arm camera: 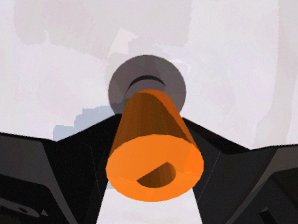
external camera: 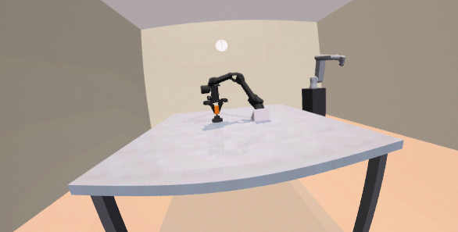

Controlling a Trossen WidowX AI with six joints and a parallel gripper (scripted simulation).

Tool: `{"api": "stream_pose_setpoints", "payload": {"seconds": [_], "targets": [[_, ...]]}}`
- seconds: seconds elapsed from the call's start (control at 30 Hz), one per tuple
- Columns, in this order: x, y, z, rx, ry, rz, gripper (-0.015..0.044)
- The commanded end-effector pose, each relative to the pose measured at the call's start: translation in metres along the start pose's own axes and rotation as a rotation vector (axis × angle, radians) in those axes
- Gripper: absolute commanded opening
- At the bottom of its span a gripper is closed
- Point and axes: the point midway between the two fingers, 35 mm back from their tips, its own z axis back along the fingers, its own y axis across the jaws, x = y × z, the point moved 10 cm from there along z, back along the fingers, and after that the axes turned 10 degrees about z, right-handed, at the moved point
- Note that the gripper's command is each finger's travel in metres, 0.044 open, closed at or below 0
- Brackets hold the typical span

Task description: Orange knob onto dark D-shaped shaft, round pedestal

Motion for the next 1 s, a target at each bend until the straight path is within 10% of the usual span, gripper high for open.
{"api": "stream_pose_setpoints", "payload": {"seconds": [0.0,0.97], "targets": [[0.0011,0.0006,0.0012,0.006,-0.002,-0.014,0.0000],[0.0010,0.0005,-0.0036,0.006,-0.002,-0.014,0.0000]]}}
